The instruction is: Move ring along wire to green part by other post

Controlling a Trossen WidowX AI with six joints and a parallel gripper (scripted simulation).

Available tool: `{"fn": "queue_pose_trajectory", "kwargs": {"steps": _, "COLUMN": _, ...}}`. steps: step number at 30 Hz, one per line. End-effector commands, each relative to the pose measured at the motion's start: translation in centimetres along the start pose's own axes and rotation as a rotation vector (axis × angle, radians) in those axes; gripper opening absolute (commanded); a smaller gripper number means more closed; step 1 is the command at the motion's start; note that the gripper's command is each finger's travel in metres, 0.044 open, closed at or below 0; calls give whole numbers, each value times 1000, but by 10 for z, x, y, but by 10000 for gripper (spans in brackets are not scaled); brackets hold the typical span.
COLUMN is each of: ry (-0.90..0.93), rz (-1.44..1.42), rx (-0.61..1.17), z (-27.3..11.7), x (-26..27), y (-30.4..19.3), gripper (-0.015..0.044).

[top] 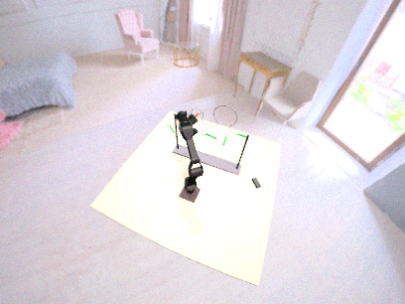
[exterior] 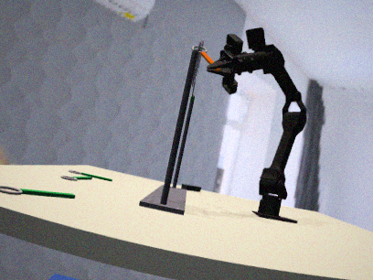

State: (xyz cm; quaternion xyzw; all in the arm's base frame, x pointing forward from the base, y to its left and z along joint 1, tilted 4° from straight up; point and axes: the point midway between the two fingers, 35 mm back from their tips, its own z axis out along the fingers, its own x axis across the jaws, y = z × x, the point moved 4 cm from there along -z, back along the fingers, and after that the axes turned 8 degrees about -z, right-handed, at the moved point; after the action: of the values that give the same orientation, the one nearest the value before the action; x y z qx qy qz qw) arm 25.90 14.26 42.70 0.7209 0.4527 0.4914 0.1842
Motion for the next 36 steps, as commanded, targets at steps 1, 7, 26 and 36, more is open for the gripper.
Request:
{"fn": "queue_pose_trajectory", "kwargs": {"steps": 1, "ry": -44, "rz": -78, "rx": -5, "z": 1, "x": -2, "y": 0, "gripper": -150}}
{"fn": "queue_pose_trajectory", "kwargs": {"steps": 7, "ry": -112, "rz": -193, "rx": -11, "z": 2, "x": -8, "y": -1, "gripper": -150}}
{"fn": "queue_pose_trajectory", "kwargs": {"steps": 26, "ry": -327, "rz": -558, "rx": -29, "z": 1, "x": -27, "y": 1, "gripper": -150}}
{"fn": "queue_pose_trajectory", "kwargs": {"steps": 36, "ry": -440, "rz": -750, "rx": -39, "z": 0, "x": -36, "y": 4, "gripper": -150}}
